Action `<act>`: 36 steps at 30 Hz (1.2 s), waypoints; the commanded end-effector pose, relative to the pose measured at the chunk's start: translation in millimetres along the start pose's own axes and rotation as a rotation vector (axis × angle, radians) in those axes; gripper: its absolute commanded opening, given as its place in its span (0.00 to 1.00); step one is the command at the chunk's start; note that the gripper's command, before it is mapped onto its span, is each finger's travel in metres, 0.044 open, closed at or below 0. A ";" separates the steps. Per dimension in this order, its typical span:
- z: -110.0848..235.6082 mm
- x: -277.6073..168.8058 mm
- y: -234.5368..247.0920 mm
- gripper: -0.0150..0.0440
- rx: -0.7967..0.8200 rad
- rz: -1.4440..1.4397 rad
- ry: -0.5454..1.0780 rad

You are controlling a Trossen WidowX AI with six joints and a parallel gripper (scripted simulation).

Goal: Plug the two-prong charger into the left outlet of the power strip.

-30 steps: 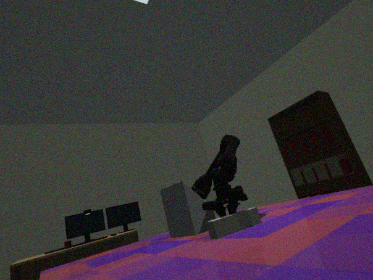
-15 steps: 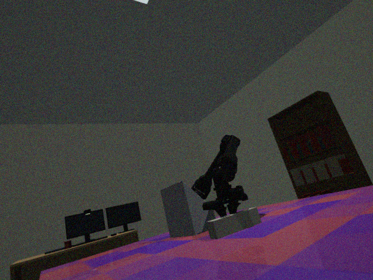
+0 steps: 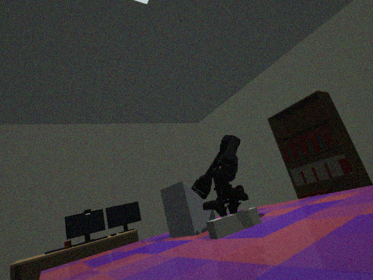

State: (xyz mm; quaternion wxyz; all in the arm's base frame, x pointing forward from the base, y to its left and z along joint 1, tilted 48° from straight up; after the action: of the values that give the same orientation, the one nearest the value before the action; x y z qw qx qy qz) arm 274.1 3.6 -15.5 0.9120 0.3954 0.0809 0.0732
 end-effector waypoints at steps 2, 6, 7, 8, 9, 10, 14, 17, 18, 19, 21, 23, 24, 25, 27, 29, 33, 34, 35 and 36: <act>0.2 0.7 0.4 0.25 0.006 -0.005 -0.002; 0.2 1.3 0.2 0.25 0.006 -0.005 -0.002; 0.2 1.3 0.2 0.25 0.006 -0.005 -0.002; 0.1 1.4 0.2 0.25 0.006 -0.005 -0.002; 0.1 1.4 0.2 0.25 0.006 -0.005 -0.002; 0.1 1.5 0.2 0.25 0.006 -0.005 -0.002; 0.2 2.4 0.1 0.25 0.006 -0.005 -0.002; 0.3 3.4 0.0 0.25 0.006 -0.005 -0.002; 0.3 3.8 0.0 0.25 0.006 -0.005 -0.002; 0.3 3.7 0.0 0.25 0.006 -0.005 -0.002; 0.3 3.9 0.0 0.25 0.006 -0.005 -0.002; 0.4 4.2 0.0 0.25 0.006 -0.005 -0.002; 0.4 4.4 -0.1 0.25 0.006 -0.005 -0.002; 0.4 4.7 -0.1 0.25 0.006 -0.005 -0.002; 0.5 5.3 -0.1 0.25 0.006 -0.005 -0.002; 0.6 5.9 -0.2 0.25 0.006 -0.005 -0.002; 0.9 7.2 -0.2 0.25 0.006 -0.005 -0.002; 0.9 7.4 -0.3 0.25 0.006 -0.005 -0.002; 0.9 7.7 -0.3 0.25 0.006 -0.005 -0.002; 0.8 7.9 -0.3 0.25 0.006 -0.005 -0.002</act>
State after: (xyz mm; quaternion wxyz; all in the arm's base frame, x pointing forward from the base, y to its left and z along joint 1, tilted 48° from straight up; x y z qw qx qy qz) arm 280.1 4.2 -16.5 0.9118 0.3957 0.0822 0.0726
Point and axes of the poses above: the point midway between the two fingers, 35 mm back from their tips, its own z axis back along the fingers, its own y axis across the jaws, x = y × z, the point moved 10 cm from there along z, back along the fingers, and after that the axes turned 6 degrees about z, right-handed, at the moved point
